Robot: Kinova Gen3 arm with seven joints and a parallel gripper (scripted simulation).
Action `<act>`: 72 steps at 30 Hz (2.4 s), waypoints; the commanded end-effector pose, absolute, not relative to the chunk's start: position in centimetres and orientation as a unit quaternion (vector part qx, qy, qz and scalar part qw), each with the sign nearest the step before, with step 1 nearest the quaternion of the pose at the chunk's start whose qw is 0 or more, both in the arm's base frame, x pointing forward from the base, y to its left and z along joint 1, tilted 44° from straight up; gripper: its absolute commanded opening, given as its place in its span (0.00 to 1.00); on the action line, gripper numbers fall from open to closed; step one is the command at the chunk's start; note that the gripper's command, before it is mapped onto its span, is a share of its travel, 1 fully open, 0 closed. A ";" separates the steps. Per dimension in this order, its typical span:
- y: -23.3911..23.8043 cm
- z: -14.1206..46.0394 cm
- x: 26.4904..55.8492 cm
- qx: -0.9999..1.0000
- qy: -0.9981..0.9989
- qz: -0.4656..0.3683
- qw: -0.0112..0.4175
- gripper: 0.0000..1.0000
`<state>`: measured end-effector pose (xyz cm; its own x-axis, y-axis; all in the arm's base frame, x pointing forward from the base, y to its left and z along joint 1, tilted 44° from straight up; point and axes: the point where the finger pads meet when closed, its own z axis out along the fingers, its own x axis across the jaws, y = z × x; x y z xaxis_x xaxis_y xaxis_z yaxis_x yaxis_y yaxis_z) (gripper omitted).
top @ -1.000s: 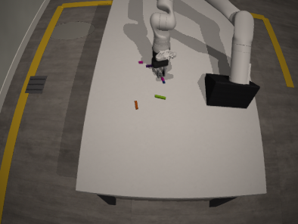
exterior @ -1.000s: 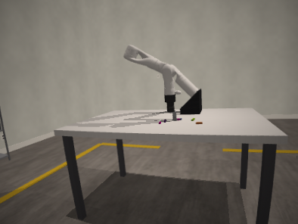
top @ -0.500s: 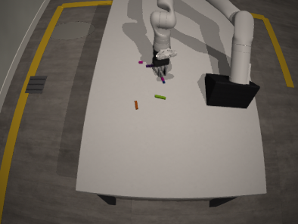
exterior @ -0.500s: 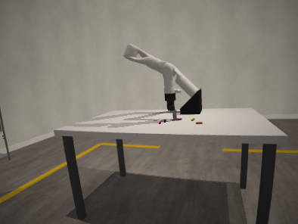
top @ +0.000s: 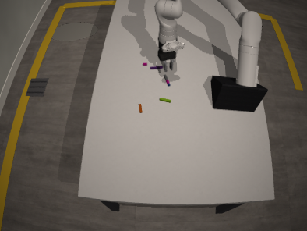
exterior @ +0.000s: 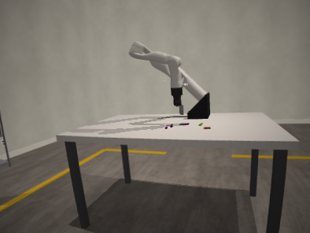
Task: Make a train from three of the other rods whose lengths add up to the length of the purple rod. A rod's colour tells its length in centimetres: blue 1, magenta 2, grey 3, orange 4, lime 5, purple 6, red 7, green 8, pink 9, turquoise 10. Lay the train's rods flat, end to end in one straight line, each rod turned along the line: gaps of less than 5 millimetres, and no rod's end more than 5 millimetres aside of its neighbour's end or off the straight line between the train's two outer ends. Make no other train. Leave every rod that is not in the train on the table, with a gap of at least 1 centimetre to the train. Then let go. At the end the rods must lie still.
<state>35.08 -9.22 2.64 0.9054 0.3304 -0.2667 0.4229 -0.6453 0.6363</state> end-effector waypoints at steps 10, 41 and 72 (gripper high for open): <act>-7.9 4.2 35.7 0.905 0.209 -0.052 0.367 1.00; -6.7 5.4 35.6 0.905 0.209 -0.052 0.367 1.00; -1.6 10.8 35.2 0.905 0.209 -0.052 0.367 1.00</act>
<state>35.14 -1.68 10.76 0.9073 0.3392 -0.2487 0.4165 -0.6426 0.6431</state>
